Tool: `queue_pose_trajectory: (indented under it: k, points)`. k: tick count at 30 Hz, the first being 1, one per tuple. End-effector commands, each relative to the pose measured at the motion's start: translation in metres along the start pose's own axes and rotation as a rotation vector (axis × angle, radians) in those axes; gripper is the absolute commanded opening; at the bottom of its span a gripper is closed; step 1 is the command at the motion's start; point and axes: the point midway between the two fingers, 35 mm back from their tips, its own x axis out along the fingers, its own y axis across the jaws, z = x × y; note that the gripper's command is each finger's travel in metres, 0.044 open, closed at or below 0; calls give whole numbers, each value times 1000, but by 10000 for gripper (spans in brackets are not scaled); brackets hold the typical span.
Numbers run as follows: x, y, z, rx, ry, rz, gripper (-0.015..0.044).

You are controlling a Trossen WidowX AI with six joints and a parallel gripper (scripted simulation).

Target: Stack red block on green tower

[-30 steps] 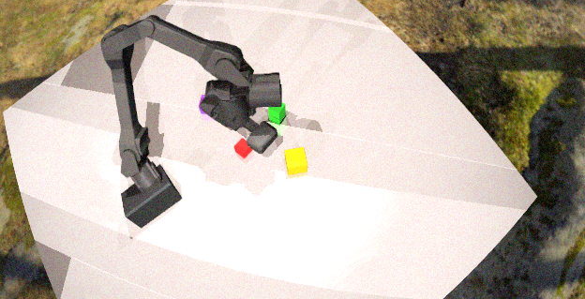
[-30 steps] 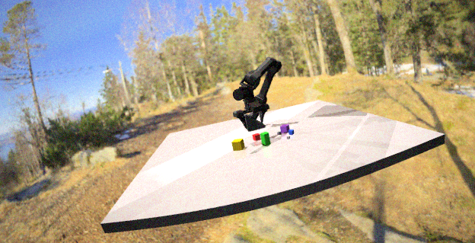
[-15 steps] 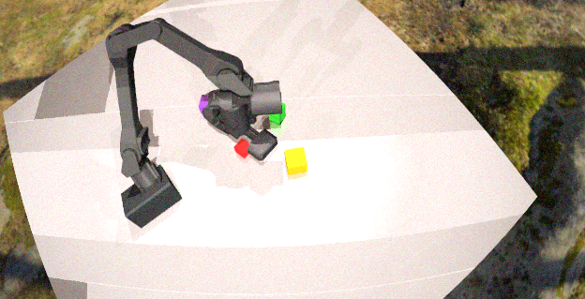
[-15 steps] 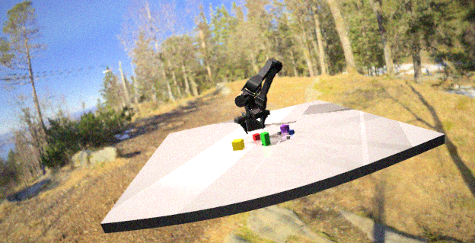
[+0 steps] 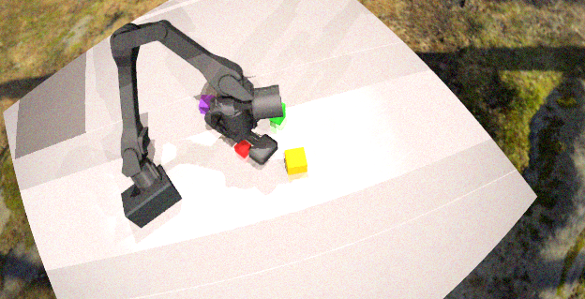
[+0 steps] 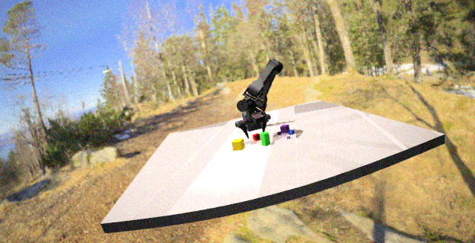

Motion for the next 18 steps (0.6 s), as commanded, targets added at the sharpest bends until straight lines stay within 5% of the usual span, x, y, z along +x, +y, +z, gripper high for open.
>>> queue_pose_trajectory:
  k: [1, 18]
  points:
    - [9, 2, -2, 5, 4, 9, 440]
    - [13, 2, -2, 5, 4, 9, 440]
